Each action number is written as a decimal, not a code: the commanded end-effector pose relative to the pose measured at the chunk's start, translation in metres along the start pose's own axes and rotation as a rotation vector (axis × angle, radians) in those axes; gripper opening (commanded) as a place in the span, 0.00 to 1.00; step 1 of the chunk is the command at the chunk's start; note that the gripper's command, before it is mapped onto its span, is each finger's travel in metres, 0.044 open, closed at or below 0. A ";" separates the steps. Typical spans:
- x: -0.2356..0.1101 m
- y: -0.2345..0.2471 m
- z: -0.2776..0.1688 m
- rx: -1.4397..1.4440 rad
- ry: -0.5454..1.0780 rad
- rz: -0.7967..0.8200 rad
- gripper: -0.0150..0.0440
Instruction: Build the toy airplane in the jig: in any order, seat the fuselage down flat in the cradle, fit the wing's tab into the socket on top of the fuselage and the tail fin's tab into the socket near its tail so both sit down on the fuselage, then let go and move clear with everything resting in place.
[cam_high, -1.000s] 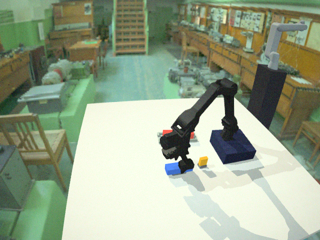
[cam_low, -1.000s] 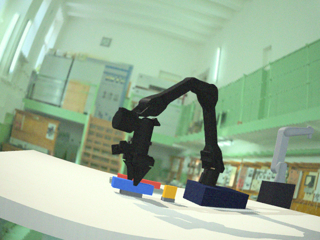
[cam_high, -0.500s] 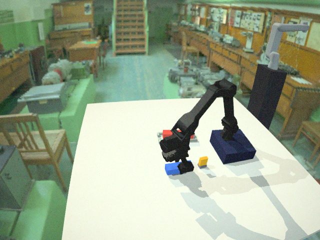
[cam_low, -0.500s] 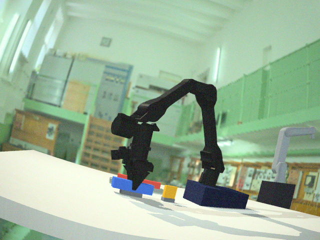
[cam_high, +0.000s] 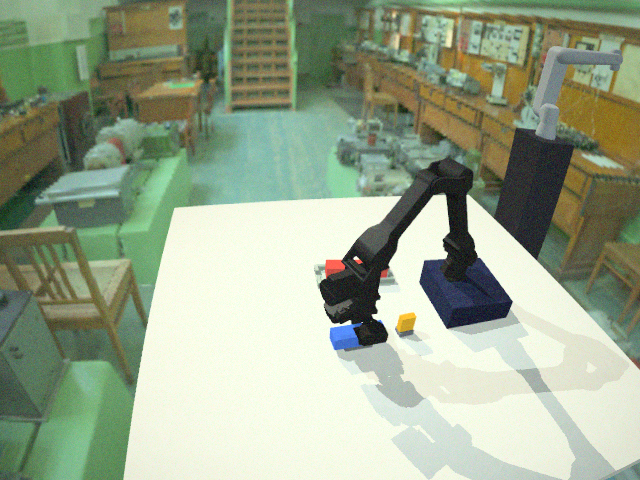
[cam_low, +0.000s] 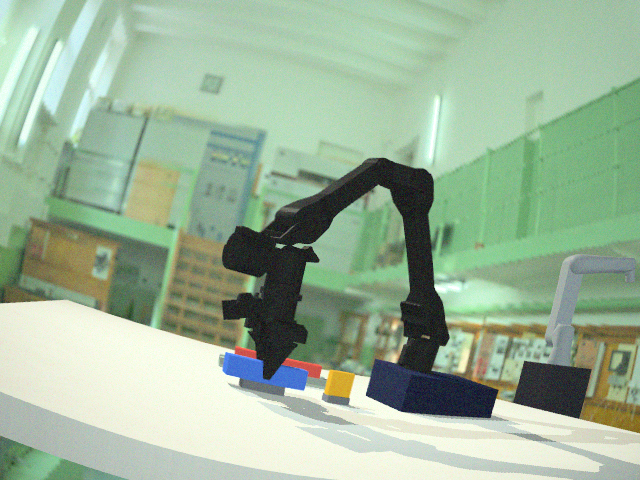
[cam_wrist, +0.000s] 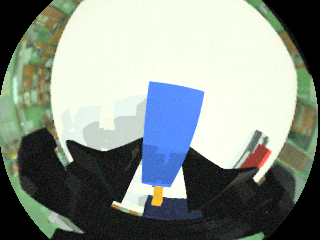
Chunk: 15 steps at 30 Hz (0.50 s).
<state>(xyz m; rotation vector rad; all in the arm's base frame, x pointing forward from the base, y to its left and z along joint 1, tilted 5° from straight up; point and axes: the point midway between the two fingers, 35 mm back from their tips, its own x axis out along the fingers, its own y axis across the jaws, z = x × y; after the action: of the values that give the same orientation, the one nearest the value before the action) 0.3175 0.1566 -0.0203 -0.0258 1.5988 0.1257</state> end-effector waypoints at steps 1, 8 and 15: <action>-0.009 0.000 0.004 0.008 -0.014 0.005 0.25; -0.026 0.000 0.008 0.009 -0.018 0.006 0.25; -0.048 0.001 0.009 0.008 -0.015 0.005 0.25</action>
<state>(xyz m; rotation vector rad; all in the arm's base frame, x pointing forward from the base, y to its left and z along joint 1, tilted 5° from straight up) 0.3244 0.1549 0.0162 -0.0127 1.5973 0.1178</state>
